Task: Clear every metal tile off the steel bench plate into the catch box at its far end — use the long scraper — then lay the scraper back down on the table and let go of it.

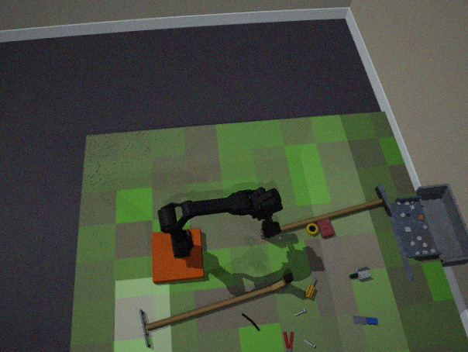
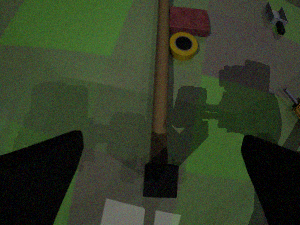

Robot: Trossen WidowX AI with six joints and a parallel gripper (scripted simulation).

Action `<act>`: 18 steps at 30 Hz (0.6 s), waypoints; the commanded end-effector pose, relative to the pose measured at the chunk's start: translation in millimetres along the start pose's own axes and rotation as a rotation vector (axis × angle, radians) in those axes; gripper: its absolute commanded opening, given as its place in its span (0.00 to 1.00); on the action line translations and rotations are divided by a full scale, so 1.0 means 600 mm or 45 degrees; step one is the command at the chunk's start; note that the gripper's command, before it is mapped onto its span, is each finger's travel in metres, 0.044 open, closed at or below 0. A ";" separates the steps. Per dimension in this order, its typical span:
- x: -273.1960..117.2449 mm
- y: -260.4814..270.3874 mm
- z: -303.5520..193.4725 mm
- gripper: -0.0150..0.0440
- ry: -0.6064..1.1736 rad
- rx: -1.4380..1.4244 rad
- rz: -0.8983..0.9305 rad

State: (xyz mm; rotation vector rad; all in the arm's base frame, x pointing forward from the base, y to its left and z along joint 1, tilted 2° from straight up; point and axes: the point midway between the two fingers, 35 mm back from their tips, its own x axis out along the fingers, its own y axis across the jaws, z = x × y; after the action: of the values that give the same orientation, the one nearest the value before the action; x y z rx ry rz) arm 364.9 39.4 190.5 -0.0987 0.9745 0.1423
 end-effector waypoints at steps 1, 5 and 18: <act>-0.008 0.001 -0.013 1.00 -0.018 0.014 0.003; -0.016 0.001 -0.028 1.00 -0.034 0.016 -0.002; -0.036 0.000 -0.078 1.00 -0.088 0.022 -0.020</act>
State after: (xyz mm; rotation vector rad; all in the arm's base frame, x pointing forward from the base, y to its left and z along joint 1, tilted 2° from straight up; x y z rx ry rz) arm 320.9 32.6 183.9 -0.0894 0.9169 0.1315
